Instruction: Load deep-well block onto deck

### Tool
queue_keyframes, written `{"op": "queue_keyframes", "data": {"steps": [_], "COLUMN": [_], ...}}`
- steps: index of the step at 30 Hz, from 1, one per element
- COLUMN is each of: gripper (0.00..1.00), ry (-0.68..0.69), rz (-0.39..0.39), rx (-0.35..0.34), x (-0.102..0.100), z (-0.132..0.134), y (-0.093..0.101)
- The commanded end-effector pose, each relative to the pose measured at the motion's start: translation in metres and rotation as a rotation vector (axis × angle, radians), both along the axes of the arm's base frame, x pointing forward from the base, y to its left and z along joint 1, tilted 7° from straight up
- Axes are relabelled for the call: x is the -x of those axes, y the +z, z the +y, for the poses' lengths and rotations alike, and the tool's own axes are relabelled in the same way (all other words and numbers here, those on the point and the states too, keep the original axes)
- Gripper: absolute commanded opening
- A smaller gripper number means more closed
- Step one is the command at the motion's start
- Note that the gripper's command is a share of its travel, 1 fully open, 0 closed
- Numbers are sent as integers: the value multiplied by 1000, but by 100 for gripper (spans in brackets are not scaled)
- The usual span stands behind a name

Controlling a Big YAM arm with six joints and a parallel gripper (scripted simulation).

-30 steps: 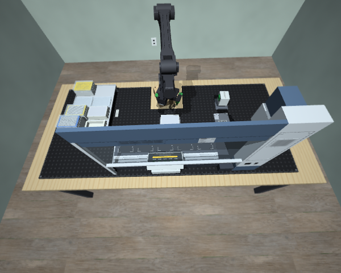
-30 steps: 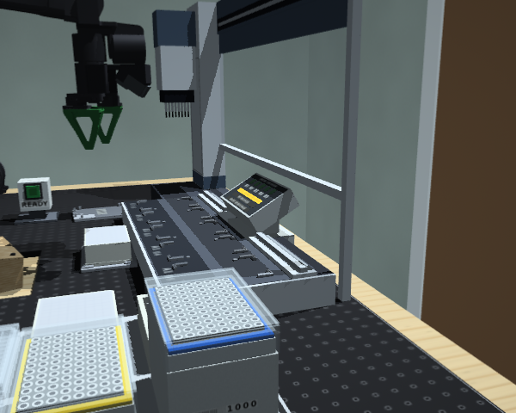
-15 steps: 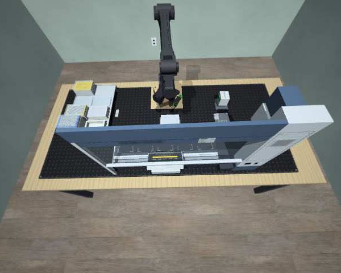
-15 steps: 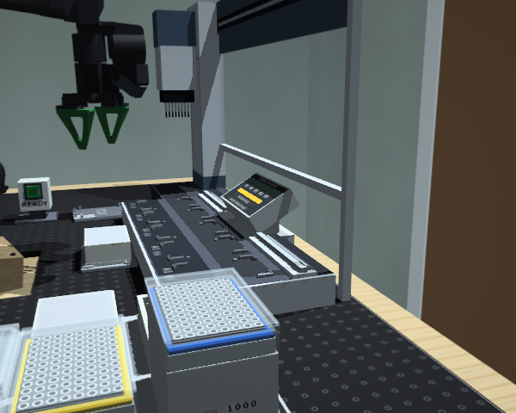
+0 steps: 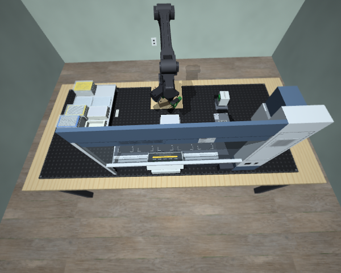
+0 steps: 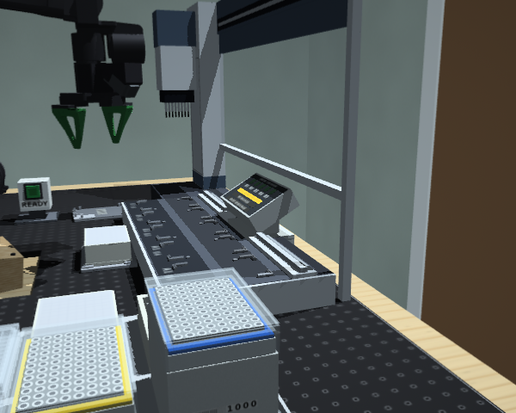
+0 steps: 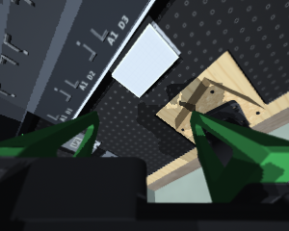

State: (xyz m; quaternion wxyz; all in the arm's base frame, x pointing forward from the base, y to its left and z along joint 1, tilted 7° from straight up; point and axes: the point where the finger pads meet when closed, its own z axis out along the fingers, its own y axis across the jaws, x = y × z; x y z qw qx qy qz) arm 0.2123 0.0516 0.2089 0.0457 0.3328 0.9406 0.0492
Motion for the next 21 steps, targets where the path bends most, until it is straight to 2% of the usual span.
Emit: {"op": "queue_keyframes", "data": {"steps": [1,21], "gripper": [100,100], "ry": [-93,-450], "rz": [4,23], "rx": [-11,-55], "x": [2,2], "z": [1,2], "y": [1,3]}}
